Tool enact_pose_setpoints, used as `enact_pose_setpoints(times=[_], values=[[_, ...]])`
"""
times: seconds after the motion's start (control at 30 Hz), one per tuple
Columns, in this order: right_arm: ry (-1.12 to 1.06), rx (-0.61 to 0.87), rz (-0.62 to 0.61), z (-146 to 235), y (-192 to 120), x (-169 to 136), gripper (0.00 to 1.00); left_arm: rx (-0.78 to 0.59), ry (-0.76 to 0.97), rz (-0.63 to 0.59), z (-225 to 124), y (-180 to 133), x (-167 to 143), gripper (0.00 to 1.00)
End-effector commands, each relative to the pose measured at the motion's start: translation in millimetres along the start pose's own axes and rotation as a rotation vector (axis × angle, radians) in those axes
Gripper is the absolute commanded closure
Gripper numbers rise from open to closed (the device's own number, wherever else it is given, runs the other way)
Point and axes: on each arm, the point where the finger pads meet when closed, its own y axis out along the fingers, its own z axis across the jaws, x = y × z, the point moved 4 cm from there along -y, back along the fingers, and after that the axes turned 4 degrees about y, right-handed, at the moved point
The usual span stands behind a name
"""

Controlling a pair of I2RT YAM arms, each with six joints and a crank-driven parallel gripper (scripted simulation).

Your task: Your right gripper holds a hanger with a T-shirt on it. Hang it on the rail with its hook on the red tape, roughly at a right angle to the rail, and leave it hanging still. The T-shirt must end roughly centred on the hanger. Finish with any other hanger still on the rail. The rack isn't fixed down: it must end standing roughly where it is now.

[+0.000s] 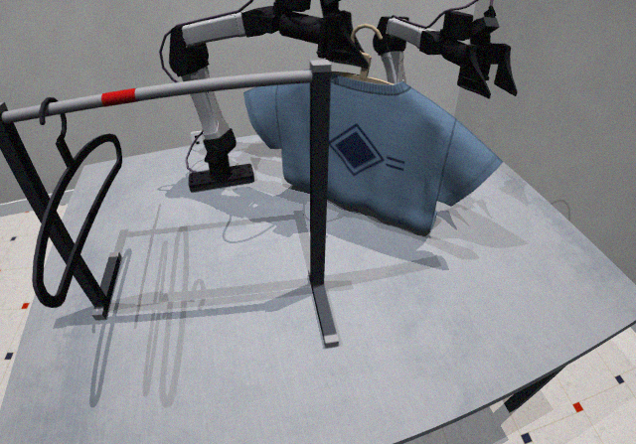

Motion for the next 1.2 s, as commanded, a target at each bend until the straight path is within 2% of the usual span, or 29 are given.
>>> enact_pose_setpoints(times=[0.0, 0.53, 0.73, 0.93, 1.03, 1.1, 1.17], values=[[0.001, 0.0, -0.018, 0.0, -2.2, 6.3, 1.0, 0.002, -0.002, -0.016, 0.5, -0.9, 5.5, 0.0], [0.001, 0.0, -0.018, 0.0, -2.2, 6.3, 1.0, 0.002, -0.002, -0.016, 0.5, -0.9, 5.5, 0.0], [0.008, 0.004, -0.062, 0.5, -6.1, 19.7, 0.98, 0.002, -0.002, -0.016, 0.5, -0.9, 5.5, 0.0], [0.018, -0.112, 0.002, -13.5, -22.1, 5.4, 0.98, -0.025, -0.019, -0.011, -8.6, -5.9, 3.8, 0.0], [0.021, -0.219, 0.028, -26.9, -45.1, 0.7, 0.98, -0.051, -0.031, -0.033, -20.6, -12.0, 9.9, 0.0], [0.021, -0.219, 0.028, -26.9, -45.1, 0.7, 0.98, -0.051, -0.031, -0.033, -20.6, -12.0, 9.9, 0.0], [0.025, -0.316, 0.034, -39.7, -71.3, 1.2, 0.98, -0.089, -0.043, -0.065, -35.1, -18.6, 18.6, 0.0]])
